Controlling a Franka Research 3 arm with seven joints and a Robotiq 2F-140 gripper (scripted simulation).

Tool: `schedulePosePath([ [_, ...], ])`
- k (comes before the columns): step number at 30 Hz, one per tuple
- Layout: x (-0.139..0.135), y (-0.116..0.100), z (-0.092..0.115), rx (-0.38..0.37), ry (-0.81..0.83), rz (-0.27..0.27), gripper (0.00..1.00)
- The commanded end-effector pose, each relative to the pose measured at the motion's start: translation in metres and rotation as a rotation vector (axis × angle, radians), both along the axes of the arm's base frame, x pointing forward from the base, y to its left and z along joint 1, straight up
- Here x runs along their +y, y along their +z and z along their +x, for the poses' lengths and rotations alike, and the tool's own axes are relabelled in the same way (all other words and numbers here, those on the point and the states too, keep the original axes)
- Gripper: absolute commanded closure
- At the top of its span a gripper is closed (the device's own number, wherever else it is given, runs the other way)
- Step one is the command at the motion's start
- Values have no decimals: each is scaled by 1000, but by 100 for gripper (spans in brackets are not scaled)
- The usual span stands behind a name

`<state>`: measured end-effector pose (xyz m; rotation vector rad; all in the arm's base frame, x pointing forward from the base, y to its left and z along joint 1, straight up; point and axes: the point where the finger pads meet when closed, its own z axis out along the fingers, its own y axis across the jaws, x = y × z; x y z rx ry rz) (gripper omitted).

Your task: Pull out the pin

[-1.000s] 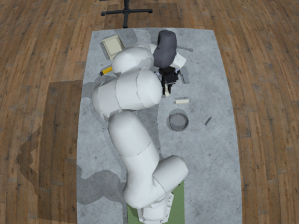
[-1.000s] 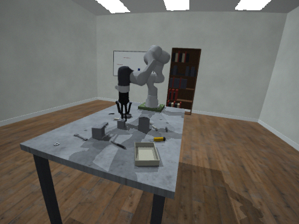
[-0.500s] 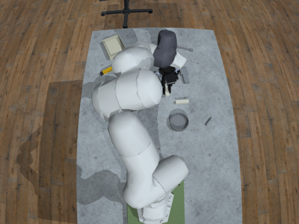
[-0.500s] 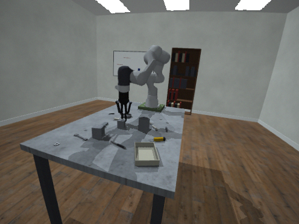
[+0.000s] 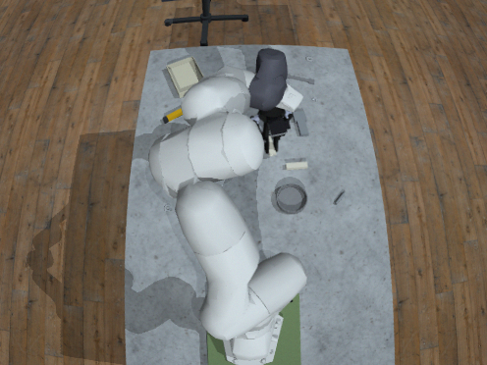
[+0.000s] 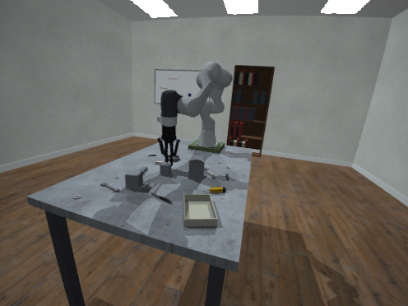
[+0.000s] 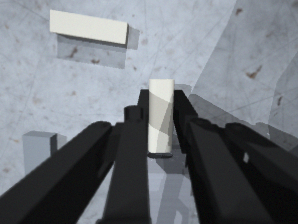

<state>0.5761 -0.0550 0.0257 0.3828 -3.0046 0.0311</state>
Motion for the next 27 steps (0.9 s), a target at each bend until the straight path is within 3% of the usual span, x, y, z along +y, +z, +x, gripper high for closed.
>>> schedulePosePath([
  [1, -1, -1, 0, 3, 8, -2, 90],
  [27, -2, 0, -6, 4, 4, 1, 90],
])
